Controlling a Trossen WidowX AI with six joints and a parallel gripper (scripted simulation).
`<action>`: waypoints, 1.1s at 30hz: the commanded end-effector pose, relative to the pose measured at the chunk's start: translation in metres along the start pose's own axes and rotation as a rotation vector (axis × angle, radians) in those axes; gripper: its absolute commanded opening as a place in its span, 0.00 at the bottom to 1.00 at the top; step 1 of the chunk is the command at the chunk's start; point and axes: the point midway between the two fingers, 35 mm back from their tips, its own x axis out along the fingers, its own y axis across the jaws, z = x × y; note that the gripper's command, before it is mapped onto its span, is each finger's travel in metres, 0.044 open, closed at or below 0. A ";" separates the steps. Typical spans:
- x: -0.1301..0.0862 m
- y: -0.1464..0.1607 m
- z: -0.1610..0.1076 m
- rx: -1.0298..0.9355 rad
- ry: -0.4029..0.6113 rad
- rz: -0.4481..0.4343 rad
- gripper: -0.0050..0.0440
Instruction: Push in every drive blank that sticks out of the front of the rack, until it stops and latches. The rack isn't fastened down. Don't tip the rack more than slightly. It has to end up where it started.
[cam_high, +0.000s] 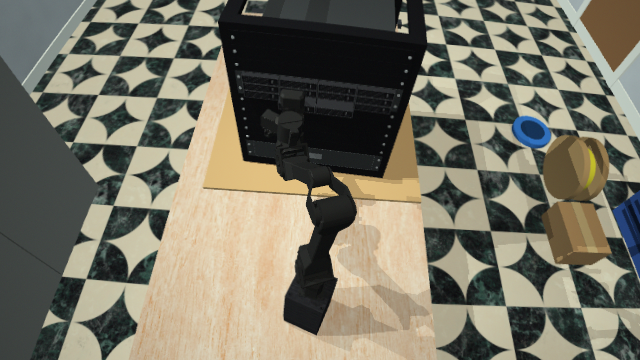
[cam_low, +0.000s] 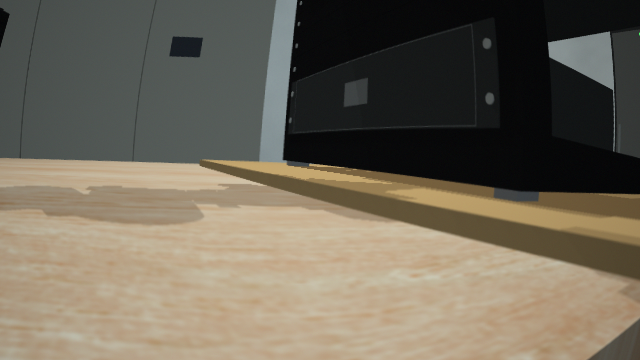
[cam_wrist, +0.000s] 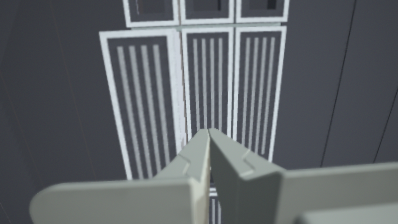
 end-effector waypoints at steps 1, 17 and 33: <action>-0.021 -0.008 -0.002 0.006 0.006 -0.018 0.00; -0.047 0.018 -0.003 0.006 0.006 -0.018 0.00; -0.032 0.022 -0.003 0.006 0.006 -0.018 0.00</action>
